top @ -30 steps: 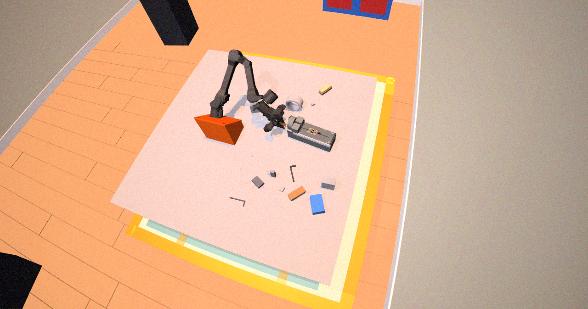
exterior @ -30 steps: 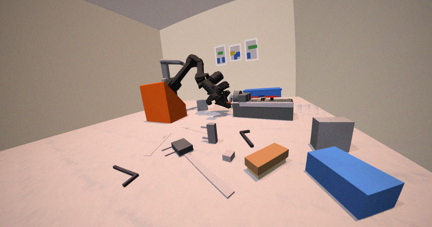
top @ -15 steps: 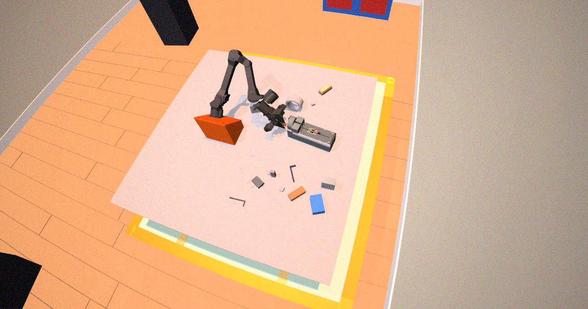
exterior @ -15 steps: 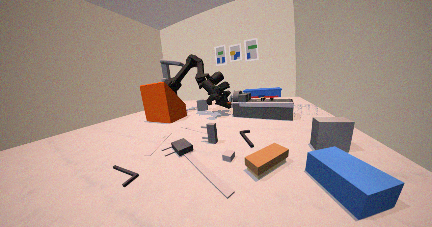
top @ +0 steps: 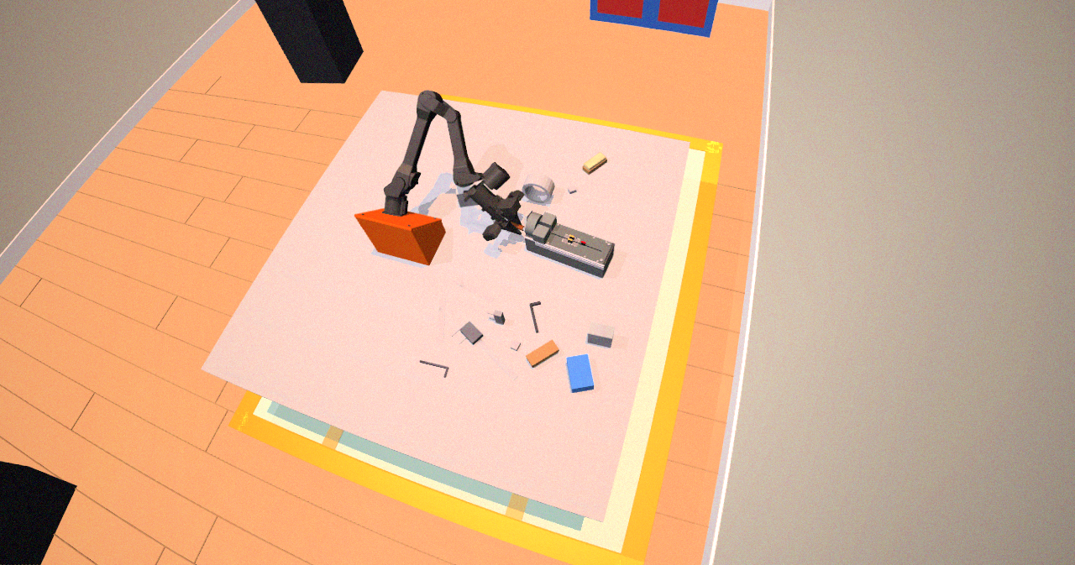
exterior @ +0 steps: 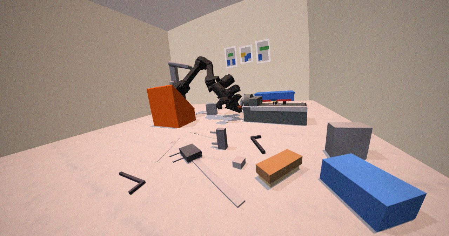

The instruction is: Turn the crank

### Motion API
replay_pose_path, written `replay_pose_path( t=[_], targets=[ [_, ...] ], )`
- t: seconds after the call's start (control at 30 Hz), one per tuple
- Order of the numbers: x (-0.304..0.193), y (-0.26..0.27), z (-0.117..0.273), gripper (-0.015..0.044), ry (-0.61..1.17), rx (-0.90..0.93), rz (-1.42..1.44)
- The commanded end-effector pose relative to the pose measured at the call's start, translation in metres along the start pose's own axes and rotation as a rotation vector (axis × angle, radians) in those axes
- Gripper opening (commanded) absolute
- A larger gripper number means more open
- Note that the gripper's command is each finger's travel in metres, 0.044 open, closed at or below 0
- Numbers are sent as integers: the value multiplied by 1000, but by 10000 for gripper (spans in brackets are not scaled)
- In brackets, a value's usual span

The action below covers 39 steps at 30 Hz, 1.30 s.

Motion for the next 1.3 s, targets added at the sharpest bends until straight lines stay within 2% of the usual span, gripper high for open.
replay_pose_path(
  t=[0.0,1.27],
  targets=[
    [-1,8,-2,0,7,20,10],
    [0,11,-2,0,7,21,10]
  ],
)
Point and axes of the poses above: the point midway between the two fingers, 35 mm back from their tips, its own z axis back along the fingers, its own y axis across the jaws, x = y × z, the point moved 5 cm from there along z, back along the fingers, and after that the axes turned 6 degrees about z, right-handed, at the moved point
